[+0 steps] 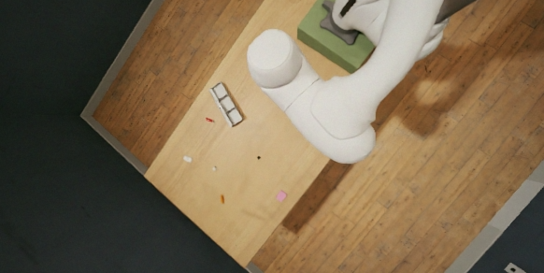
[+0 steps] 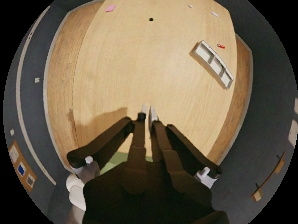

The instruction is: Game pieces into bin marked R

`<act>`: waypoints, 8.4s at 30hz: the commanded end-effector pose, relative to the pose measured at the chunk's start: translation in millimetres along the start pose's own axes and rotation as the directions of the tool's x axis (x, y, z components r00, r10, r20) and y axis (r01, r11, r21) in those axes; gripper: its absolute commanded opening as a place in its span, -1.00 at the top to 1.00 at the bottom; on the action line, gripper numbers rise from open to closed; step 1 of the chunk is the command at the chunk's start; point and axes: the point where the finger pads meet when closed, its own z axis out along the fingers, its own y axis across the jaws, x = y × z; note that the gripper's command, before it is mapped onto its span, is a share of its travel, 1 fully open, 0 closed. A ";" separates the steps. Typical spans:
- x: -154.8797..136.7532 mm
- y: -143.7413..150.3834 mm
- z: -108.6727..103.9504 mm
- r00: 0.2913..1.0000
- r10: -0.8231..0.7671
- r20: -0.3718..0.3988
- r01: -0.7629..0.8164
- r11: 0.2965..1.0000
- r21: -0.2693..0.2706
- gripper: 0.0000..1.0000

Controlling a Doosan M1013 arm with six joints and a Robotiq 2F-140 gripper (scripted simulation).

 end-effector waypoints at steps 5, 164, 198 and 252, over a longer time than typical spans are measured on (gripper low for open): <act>23.3 41.9 13.8 0.963 0.271 -0.001 -0.271 0.963 0.001 0.70; 195.3 332.2 116.9 0.845 0.534 -0.001 -0.534 0.845 0.000 0.70; 219.3 267.8 154.1 0.845 0.534 -0.001 -0.534 0.845 0.001 0.70; 219.3 267.8 168.0 0.845 0.534 -0.001 -0.534 0.845 0.001 0.70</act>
